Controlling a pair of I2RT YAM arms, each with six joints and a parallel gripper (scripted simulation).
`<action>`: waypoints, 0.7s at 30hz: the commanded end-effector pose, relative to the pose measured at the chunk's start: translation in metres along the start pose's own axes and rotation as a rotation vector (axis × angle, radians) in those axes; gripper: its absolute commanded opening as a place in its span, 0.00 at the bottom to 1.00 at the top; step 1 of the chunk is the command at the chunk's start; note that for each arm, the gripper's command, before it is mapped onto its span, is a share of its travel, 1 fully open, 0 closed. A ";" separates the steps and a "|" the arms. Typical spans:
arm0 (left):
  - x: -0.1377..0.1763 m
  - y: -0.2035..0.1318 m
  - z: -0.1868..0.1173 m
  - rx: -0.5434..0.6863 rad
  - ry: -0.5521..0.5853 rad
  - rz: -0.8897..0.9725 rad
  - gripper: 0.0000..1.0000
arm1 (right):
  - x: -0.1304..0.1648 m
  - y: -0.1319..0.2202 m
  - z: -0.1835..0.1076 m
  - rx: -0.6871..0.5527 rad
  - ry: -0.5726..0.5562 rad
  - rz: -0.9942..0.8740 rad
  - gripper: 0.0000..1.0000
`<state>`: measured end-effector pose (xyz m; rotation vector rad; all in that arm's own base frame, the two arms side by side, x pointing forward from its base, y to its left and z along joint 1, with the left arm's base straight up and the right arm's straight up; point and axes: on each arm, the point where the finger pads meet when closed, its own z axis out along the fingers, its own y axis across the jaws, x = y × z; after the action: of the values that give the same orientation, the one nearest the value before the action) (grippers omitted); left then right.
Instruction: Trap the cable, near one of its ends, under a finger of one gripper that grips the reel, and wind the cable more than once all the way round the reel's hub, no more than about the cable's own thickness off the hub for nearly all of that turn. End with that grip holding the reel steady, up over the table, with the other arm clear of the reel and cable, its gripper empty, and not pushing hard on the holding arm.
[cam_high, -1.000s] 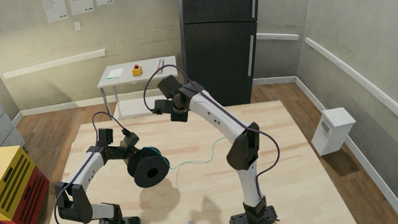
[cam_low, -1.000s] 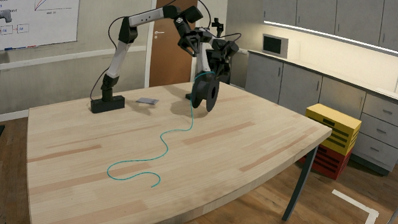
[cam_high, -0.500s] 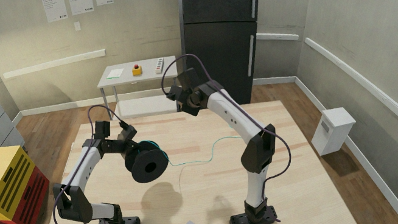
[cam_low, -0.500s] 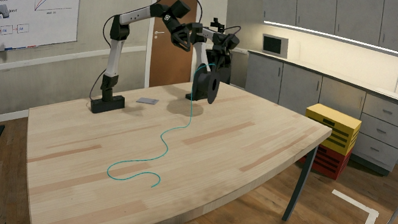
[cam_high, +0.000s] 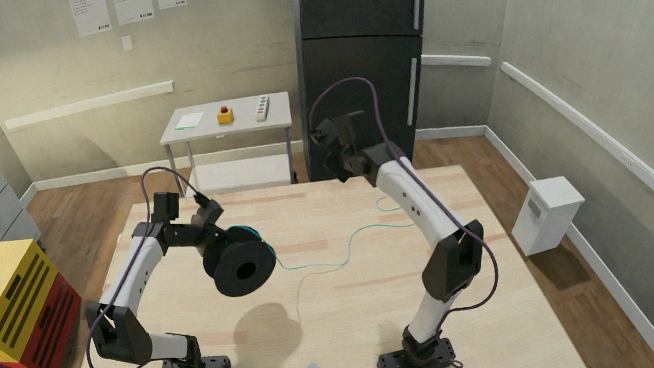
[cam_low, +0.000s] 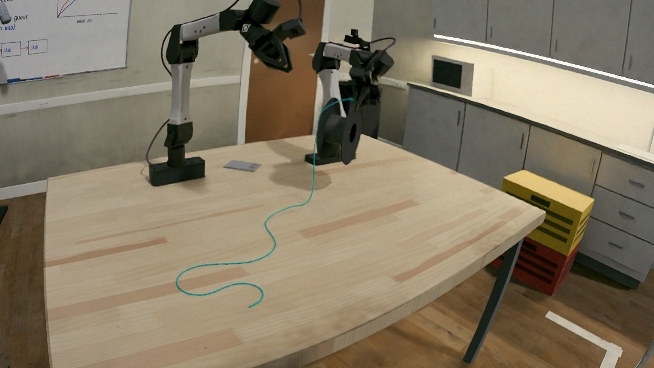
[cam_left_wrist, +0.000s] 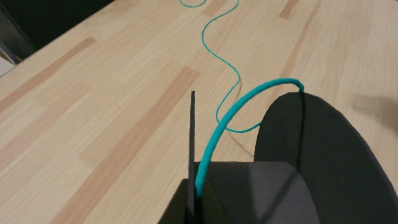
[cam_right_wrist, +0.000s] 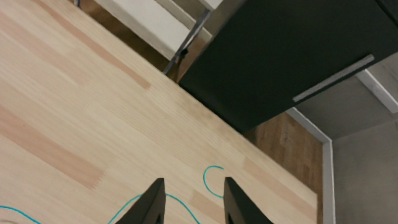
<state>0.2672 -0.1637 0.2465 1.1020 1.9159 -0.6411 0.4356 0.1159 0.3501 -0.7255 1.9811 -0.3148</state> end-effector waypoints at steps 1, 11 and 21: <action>-0.027 0.002 -0.008 -0.005 -0.065 0.043 0.00 | -0.006 -0.018 -0.009 0.045 -0.110 0.127 0.30; -0.028 0.002 -0.008 -0.006 -0.066 0.045 0.00 | 0.016 -0.057 -0.035 0.132 -0.245 0.352 0.30; -0.028 0.002 -0.008 -0.006 -0.067 0.045 0.00 | 0.033 -0.077 -0.055 0.183 -0.344 0.481 0.30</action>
<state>0.2671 -0.1638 0.2486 1.1025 1.9136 -0.6403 0.4083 0.0363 0.3754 -0.2286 1.7941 -0.1264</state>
